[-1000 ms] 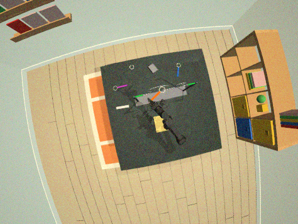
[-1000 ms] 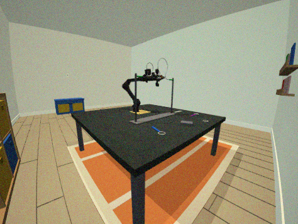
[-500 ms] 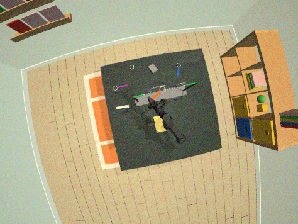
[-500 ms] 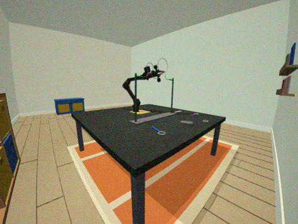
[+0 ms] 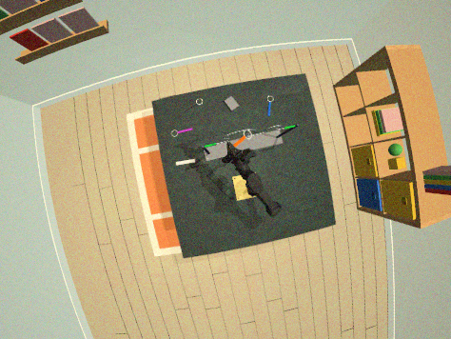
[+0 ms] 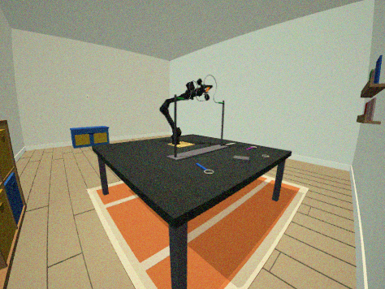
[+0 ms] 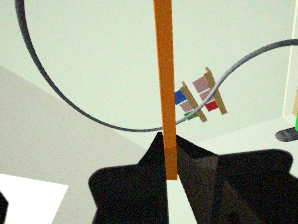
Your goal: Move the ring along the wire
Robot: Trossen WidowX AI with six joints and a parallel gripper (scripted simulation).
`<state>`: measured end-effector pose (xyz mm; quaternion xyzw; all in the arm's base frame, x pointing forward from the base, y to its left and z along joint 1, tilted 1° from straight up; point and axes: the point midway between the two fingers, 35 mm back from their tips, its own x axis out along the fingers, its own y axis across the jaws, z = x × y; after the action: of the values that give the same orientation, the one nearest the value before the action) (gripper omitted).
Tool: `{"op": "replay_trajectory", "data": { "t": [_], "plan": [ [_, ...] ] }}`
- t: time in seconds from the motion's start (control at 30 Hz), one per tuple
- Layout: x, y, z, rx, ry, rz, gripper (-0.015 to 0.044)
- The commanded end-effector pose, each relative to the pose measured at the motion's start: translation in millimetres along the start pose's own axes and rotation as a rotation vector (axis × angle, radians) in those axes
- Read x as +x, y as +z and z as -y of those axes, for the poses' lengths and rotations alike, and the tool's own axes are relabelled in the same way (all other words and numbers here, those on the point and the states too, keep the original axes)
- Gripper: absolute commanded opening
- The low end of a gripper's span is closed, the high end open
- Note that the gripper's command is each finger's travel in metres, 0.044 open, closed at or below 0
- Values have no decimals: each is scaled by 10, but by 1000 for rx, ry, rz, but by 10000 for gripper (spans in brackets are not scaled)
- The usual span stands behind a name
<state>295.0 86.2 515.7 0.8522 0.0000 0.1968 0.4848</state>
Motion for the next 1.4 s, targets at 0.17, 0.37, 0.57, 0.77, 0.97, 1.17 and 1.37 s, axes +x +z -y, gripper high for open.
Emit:
{"op": "replay_trajectory", "data": {
  "t": [0.17, 0.37, 0.57, 0.77, 0.97, 1.17, 1.37],
  "plan": [
    [33, 8, -206, 78, 41, 26, -150],
    [36, 18, -261, 76, 40, 25, -150],
    [37, 21, -278, 44, 26, 20, -150],
    [36, 22, -270, -7, 2, 13, -150],
    [33, 23, -249, -69, -27, 4, -150],
    [28, 26, -222, -135, -57, -5, -150],
    [22, 30, -194, -202, -89, -15, -150]
  ]
}}
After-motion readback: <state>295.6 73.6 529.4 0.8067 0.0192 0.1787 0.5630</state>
